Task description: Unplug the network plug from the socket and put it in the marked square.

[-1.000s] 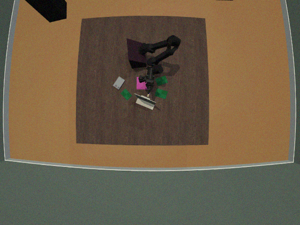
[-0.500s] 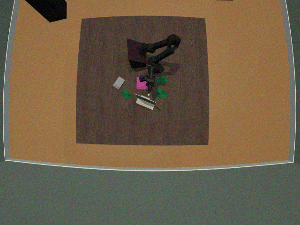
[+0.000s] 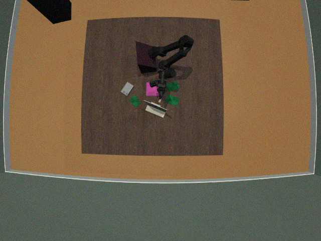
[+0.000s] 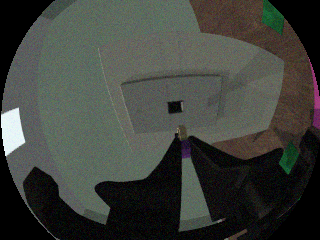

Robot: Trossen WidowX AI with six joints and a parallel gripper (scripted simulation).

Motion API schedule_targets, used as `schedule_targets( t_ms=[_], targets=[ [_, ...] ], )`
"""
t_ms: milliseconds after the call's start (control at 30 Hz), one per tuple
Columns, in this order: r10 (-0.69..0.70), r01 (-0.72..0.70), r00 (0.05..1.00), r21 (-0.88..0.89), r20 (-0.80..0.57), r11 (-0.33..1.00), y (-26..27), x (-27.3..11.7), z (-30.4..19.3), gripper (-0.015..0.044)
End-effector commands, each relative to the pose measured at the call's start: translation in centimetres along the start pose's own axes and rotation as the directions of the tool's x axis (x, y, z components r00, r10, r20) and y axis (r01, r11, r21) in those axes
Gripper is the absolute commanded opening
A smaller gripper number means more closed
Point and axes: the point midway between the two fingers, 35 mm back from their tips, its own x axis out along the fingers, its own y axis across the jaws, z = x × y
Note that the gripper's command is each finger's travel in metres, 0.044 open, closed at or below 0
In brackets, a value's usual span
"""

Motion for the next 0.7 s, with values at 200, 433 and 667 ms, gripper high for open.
schedule_targets(
  t_ms=[200, 433, 667],
  targets=[
    [-0.004, 0.004, 1.0, 0.004, 0.008, 1.0, -0.18, -0.49, -0.04, 0.0],
    [-0.004, 0.004, 1.0, 0.004, 0.008, 1.0, -0.18, -0.72, -0.22, 0.0],
    [-0.004, 0.004, 1.0, 0.004, 0.009, 1.0, -0.18, -0.94, -0.38, 0.0]
  ],
)
